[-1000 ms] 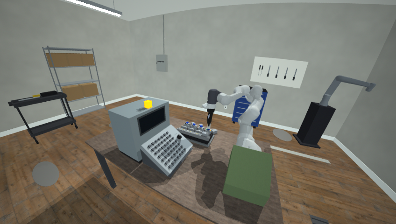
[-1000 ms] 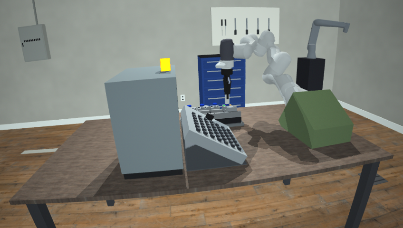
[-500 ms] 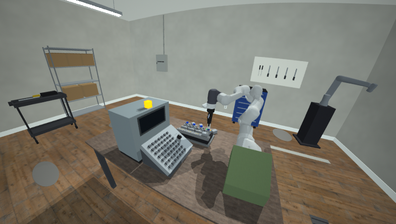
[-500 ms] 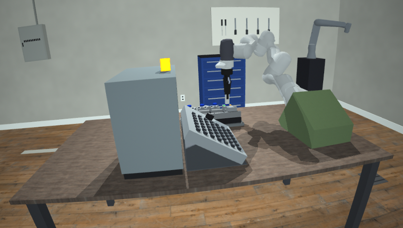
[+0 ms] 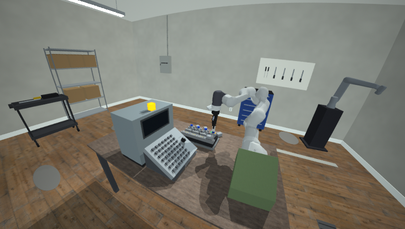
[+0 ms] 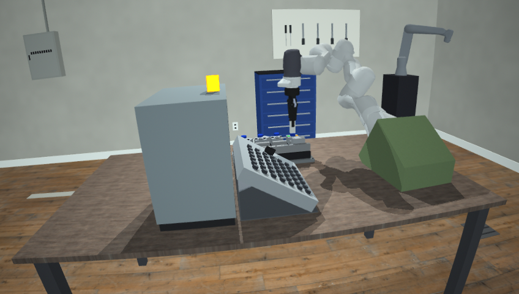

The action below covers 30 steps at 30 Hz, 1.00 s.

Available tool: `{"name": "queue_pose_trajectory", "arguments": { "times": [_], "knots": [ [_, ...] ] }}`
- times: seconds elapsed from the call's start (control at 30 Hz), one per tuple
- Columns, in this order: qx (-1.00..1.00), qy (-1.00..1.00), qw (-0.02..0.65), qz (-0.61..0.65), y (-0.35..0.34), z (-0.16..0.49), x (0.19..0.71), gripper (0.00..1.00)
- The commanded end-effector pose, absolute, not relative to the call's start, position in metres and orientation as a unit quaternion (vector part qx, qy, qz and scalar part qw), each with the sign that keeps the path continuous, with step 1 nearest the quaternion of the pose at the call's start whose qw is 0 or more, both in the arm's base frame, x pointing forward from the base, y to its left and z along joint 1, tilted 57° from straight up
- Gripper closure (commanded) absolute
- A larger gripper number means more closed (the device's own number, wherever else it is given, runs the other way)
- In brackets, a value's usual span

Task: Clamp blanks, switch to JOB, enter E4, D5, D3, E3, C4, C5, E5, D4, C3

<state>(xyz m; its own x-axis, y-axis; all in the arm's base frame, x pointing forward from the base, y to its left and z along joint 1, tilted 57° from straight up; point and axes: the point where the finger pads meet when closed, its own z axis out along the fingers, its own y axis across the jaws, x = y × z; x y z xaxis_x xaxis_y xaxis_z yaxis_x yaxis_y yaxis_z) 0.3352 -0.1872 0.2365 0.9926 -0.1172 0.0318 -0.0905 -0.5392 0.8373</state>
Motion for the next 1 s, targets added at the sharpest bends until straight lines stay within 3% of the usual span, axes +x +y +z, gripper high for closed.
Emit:
{"name": "queue_pose_trajectory", "arguments": {
  "times": [0.0, 0.97],
  "knots": [
    [0.877, -0.06, 0.477, -0.015, -0.185, 0.238, 0.335, 1.0],
    [0.877, -0.06, 0.477, -0.015, -0.108, 0.288, 0.343, 1.0]
  ]
}}
